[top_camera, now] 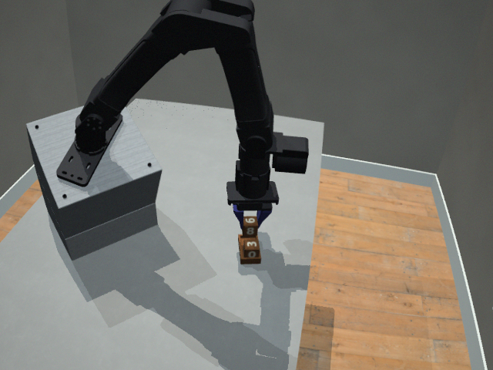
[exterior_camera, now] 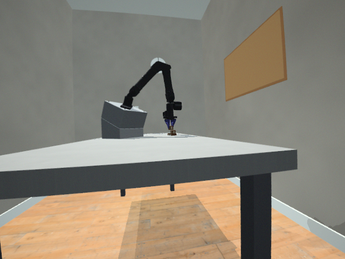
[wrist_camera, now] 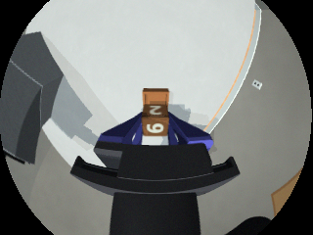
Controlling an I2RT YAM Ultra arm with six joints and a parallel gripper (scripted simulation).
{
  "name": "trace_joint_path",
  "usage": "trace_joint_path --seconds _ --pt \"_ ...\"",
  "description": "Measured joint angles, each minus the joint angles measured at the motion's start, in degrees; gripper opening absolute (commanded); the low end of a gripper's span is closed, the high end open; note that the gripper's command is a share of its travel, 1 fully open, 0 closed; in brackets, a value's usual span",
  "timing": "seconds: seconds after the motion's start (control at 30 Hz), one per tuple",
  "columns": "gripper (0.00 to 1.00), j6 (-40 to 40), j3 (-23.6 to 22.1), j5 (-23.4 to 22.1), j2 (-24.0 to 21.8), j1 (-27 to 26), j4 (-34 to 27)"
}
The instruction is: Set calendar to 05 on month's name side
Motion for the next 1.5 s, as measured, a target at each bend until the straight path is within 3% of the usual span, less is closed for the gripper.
trace_joint_path --seconds 1.5 --pt "0.27 -0.26 0.00 -0.09 1.75 -0.35 1.38"
